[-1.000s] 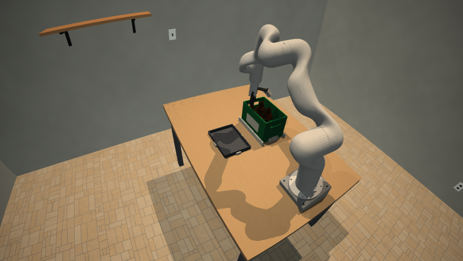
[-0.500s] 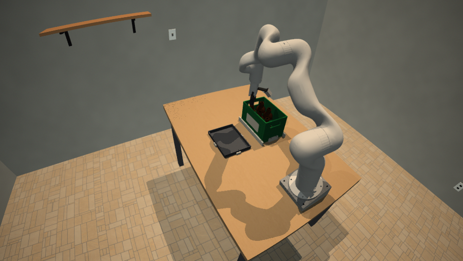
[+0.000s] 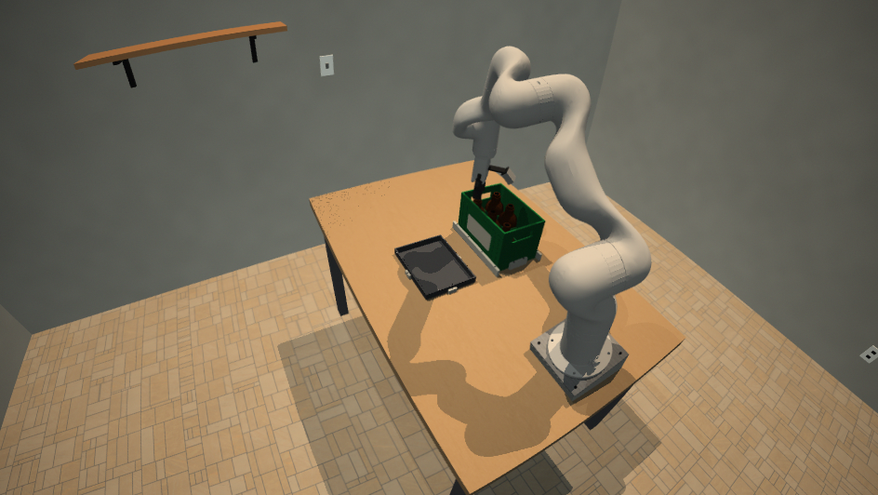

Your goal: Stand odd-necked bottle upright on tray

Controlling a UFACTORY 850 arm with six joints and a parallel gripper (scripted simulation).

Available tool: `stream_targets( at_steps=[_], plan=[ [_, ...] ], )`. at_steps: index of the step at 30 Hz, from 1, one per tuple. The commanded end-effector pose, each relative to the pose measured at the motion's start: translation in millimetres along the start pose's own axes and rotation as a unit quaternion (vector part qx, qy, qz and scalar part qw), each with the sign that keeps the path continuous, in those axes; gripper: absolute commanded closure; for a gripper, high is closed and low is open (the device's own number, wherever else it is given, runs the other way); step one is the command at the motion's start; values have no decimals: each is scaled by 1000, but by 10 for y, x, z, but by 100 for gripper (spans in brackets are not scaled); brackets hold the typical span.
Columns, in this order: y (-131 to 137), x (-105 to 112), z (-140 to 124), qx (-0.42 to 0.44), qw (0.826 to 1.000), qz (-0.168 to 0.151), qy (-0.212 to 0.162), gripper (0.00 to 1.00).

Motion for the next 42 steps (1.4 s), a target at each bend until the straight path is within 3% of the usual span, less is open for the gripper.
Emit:
stream_targets(
  at_steps=[1,22,42],
  plan=[
    [-5,12,-6,0,1000,1,-1,35],
    [-5,-7,-6,0,1000,1,-1,35],
    [-5,-181,-6,0,1000,1,-1,35]
  ],
)
Point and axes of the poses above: the point where the finger pads meet when closed, its own x axis back along the fingers, its own y axis across the jaws, z = x × y, the point moved 5 cm from there along x, back along the fingers, and after that the axes turned 7 degrees about -x, right-handed, at the moved point
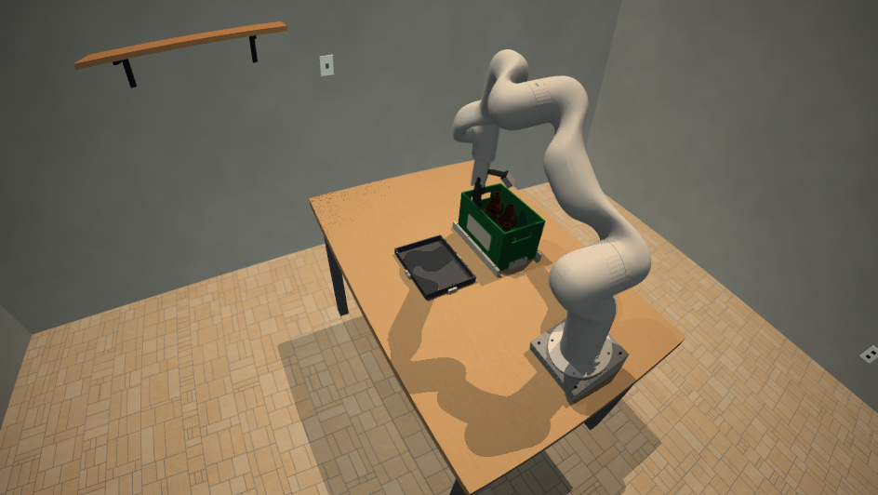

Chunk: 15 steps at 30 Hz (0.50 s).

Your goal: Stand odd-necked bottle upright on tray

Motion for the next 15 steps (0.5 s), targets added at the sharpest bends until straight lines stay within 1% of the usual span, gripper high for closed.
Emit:
stream_targets(
  at_steps=[1,15],
  plan=[
    [-6,-43,-6,0,1000,1,-1,35],
    [-6,-181,-6,0,1000,1,-1,35]
  ],
)
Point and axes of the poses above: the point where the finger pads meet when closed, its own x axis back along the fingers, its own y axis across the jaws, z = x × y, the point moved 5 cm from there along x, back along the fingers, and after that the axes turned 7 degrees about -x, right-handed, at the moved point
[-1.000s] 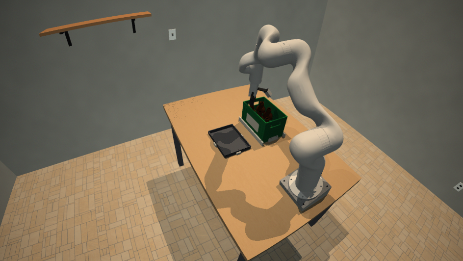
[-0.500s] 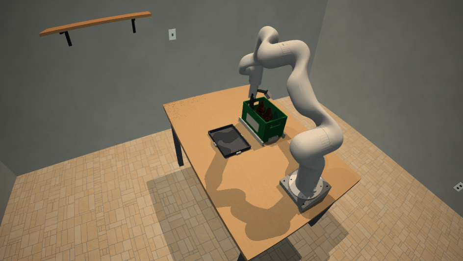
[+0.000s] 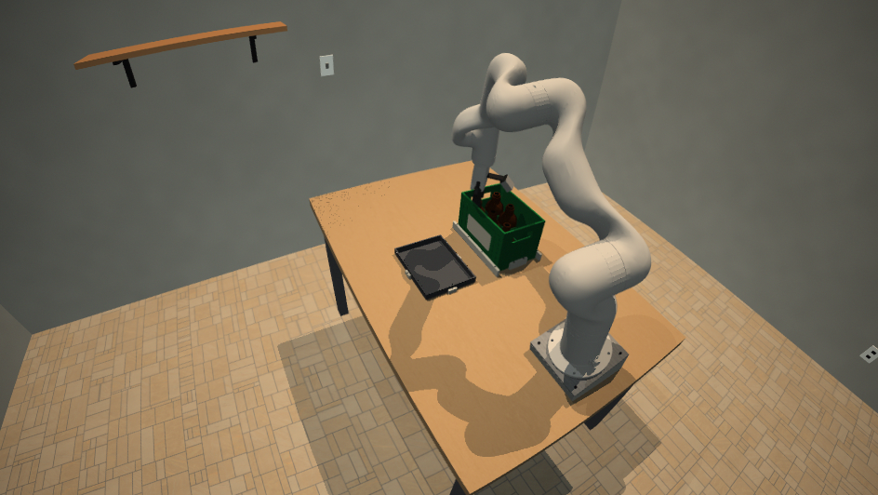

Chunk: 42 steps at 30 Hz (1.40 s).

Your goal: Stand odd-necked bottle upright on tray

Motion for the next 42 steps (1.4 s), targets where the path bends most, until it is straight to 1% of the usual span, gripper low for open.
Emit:
stream_targets(
  at_steps=[1,13,31,32,42],
  plan=[
    [-6,-31,-6,0,1000,1,-1,35],
    [-6,-82,-7,0,1000,1,-1,35],
    [-6,-87,-7,0,1000,1,-1,35],
    [-6,-87,-7,0,1000,1,-1,100],
    [-6,-87,-7,0,1000,1,-1,100]
  ],
)
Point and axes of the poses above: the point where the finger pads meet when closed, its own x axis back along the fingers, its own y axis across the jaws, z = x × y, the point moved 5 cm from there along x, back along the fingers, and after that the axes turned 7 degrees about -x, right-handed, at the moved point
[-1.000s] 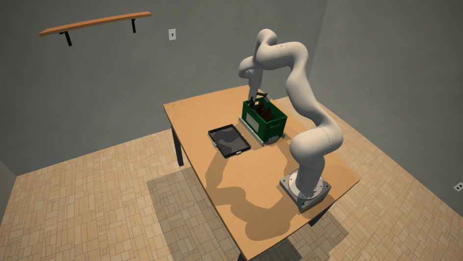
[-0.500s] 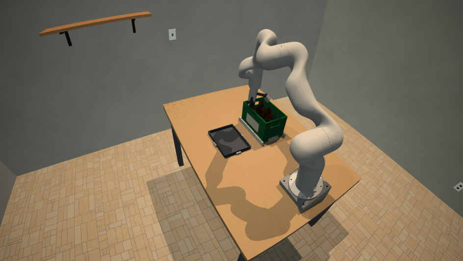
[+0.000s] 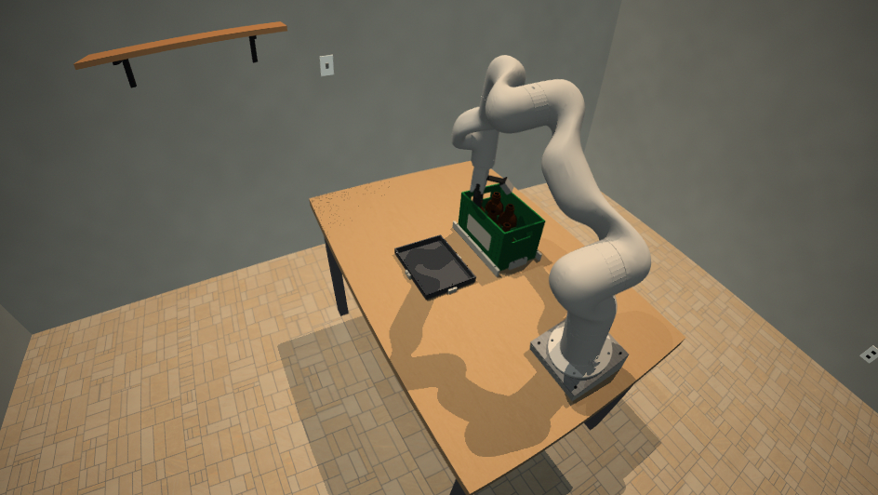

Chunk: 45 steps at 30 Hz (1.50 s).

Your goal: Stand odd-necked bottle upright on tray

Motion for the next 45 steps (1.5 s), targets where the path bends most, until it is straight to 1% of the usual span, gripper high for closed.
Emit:
stream_targets(
  at_steps=[1,34,35,45],
  plan=[
    [-5,11,-6,0,1000,1,-1,100],
    [-5,11,-6,0,1000,1,-1,100],
    [-5,11,-6,0,1000,1,-1,35],
    [-5,11,-6,0,1000,1,-1,35]
  ],
)
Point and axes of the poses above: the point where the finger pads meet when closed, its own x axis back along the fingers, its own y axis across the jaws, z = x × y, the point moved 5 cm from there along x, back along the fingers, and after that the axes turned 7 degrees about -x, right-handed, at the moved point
